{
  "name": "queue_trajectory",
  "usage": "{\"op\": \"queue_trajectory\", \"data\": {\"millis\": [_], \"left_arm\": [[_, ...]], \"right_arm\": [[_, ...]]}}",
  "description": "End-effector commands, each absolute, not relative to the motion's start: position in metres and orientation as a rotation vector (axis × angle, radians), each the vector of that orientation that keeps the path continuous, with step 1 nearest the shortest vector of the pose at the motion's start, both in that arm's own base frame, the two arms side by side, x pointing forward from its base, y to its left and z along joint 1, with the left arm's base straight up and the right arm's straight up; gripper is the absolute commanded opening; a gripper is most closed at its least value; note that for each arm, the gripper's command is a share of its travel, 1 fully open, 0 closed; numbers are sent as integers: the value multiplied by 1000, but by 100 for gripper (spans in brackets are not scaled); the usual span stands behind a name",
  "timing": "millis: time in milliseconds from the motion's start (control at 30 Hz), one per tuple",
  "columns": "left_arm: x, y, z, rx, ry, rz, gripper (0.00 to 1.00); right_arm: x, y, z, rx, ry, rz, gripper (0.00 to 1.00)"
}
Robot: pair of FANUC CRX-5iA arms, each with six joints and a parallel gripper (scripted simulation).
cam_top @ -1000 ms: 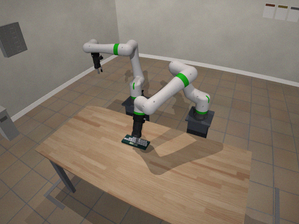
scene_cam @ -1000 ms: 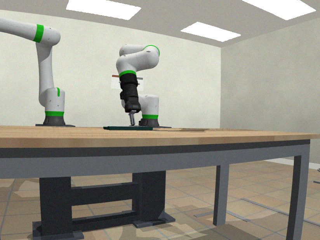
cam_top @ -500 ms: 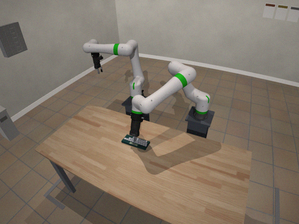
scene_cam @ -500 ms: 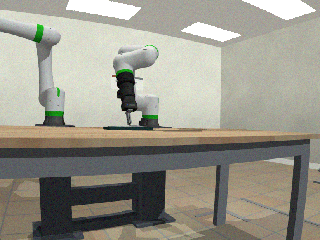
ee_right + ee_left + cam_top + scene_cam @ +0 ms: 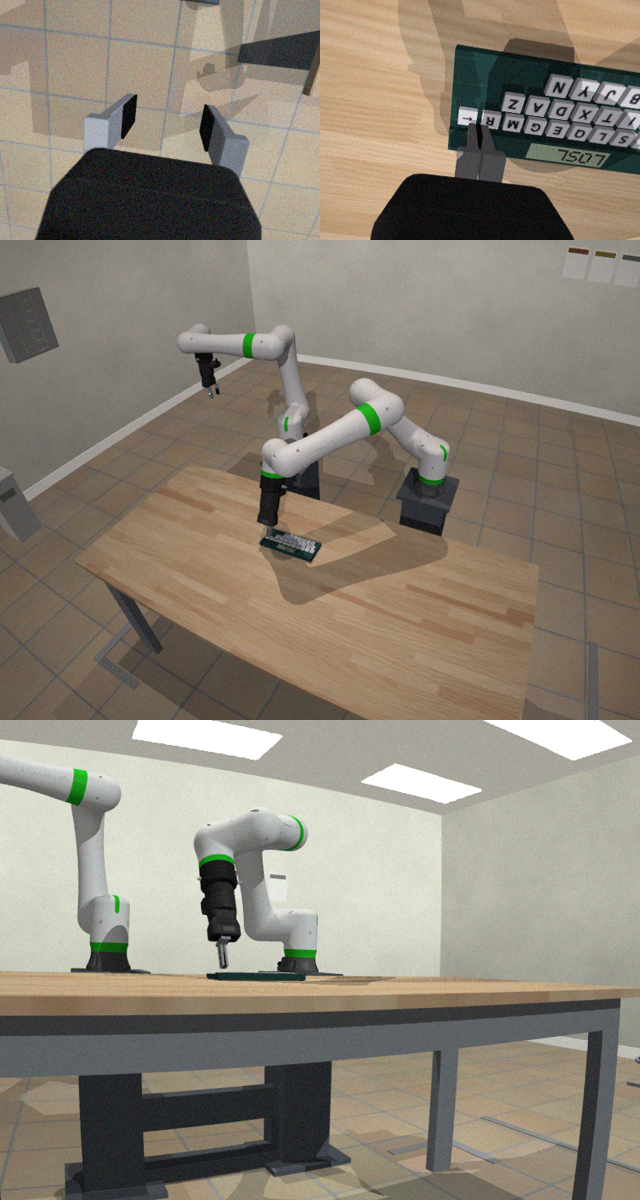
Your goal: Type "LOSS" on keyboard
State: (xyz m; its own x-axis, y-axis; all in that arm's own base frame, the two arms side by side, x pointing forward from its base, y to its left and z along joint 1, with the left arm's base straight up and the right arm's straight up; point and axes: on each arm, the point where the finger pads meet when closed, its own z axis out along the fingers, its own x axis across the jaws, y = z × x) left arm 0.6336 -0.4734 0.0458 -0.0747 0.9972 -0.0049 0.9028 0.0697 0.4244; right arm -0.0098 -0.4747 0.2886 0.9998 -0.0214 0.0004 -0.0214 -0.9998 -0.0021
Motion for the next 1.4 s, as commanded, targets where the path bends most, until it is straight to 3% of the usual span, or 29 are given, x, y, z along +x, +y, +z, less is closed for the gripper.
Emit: {"op": "queue_trajectory", "data": {"millis": [0,1367], "left_arm": [[637,-483,48,1906,2061,457,0],[637,-483,39,1906,2061,457,0]], "right_arm": [[-10,-475,290,-3141,33,0,100],[-10,-475,290,-3141,33,0,100]]}}
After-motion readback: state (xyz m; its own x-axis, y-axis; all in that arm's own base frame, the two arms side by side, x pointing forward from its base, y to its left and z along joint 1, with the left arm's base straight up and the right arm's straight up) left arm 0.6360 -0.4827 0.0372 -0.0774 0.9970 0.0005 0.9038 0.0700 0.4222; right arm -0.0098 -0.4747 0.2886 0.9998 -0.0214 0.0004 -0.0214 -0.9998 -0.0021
